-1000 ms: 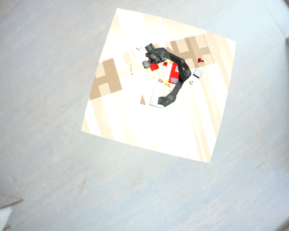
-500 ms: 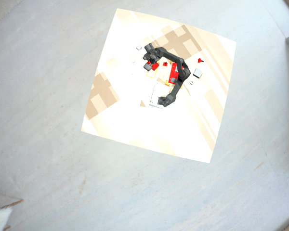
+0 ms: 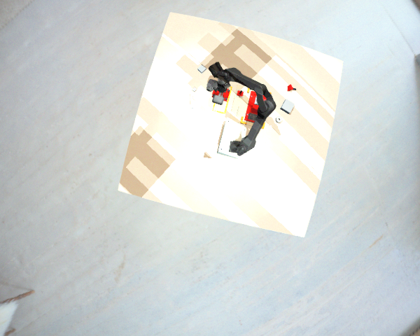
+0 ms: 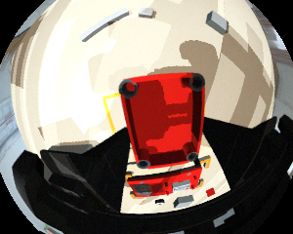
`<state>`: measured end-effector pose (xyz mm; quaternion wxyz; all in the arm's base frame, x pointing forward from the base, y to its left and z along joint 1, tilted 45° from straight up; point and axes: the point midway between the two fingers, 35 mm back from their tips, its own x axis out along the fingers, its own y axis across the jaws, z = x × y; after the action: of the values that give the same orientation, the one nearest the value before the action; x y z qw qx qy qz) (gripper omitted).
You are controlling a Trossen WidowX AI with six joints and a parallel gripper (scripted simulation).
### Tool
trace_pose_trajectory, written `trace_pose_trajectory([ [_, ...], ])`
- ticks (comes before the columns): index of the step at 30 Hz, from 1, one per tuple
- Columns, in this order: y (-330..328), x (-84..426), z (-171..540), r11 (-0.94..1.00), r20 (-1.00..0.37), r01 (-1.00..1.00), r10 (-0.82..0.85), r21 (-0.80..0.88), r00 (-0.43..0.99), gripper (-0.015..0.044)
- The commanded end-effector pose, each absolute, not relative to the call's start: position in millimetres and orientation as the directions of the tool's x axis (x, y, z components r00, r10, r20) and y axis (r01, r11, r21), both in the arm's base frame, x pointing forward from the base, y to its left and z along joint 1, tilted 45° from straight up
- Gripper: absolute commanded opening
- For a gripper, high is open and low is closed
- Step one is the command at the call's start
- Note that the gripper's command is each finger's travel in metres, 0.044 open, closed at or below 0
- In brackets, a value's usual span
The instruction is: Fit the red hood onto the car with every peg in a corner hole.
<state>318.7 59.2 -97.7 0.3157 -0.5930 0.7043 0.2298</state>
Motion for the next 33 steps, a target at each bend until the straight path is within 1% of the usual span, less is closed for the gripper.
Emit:
trace_pose_trajectory([
  [1, 59.9, 318.2, -99.3, 0.161, -0.717, -0.987, -0.689, -0.014, -0.102, 0.0],
  [7, 51.9, 318.2, -108.1, 0.161, -0.718, -0.987, -0.689, -0.014, -0.102, 0.0],
  [17, 8.5, 311.3, -151.5, 0.161, -0.715, -0.987, -0.692, -0.014, -0.102, 0.0],
  [28, 7.7, 311.1, -152.2, 0.161, -0.715, -0.987, -0.692, -0.014, -0.102, 0.0],
  [33, 9.2, 311.6, -151.2, 0.165, -0.717, -0.986, -0.689, -0.017, -0.103, 0.0131],
])
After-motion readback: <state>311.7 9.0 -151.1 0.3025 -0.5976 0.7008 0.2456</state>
